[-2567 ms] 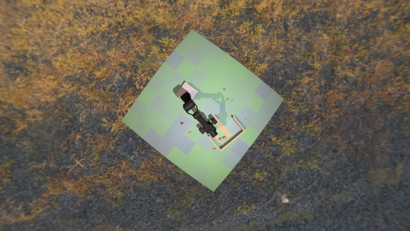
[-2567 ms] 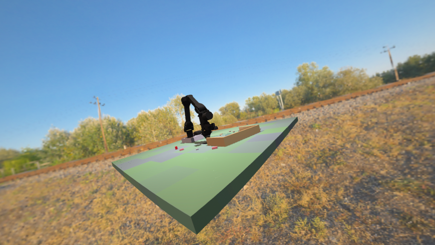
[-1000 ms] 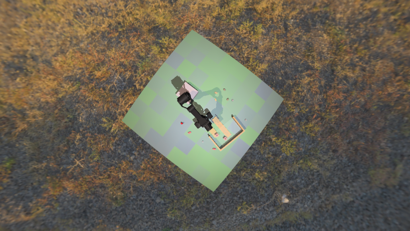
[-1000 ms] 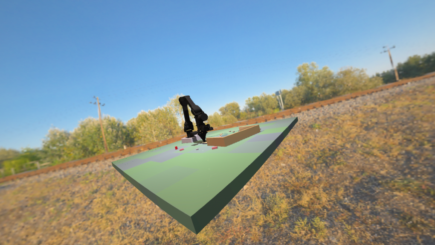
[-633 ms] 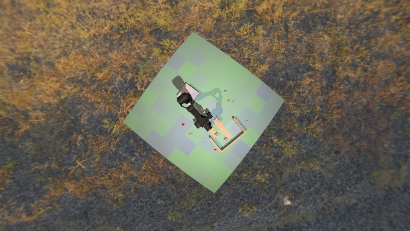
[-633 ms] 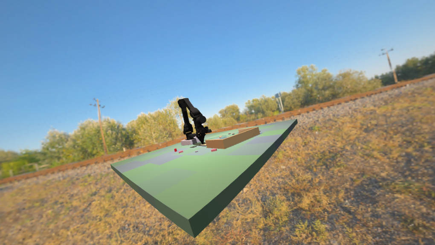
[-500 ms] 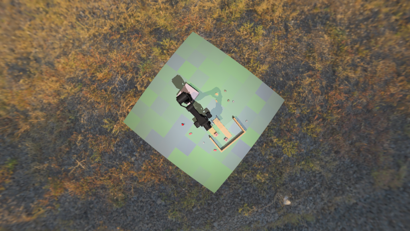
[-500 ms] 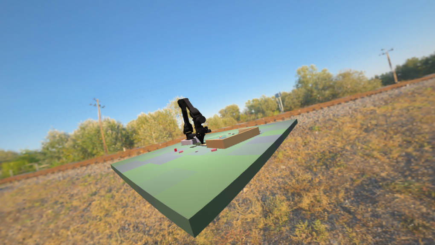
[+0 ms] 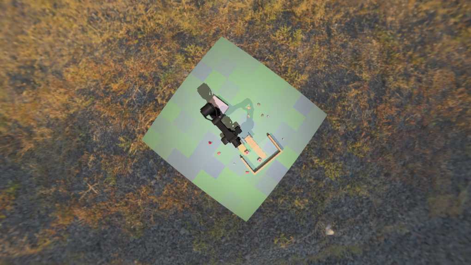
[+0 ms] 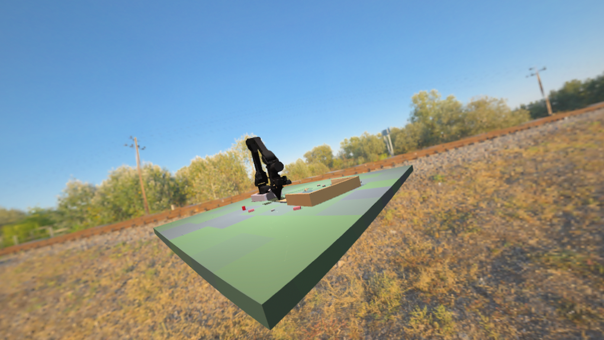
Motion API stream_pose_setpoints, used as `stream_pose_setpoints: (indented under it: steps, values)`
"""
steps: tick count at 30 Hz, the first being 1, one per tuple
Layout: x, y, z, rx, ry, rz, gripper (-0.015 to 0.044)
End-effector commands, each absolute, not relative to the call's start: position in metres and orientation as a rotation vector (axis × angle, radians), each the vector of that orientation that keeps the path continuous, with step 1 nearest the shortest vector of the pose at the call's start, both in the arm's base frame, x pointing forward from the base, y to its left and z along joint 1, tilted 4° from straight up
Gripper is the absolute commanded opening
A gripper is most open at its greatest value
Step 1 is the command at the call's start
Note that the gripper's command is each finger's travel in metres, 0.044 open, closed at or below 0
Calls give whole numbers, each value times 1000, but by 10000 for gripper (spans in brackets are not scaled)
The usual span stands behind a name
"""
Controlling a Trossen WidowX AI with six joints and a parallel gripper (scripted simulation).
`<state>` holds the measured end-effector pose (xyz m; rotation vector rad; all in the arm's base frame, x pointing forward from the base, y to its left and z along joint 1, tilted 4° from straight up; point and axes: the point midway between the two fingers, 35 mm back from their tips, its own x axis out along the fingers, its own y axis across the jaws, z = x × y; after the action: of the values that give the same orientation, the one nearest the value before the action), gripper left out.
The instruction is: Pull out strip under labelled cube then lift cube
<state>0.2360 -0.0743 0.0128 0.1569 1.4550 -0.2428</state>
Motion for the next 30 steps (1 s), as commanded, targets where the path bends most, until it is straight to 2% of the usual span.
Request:
stream_pose_setpoints:
  steps: [1, 30]
  values:
    - [223, -70, 6, 160, 1484, -236, 0]
    - [183, -60, 3, 161, 1487, -235, 0]
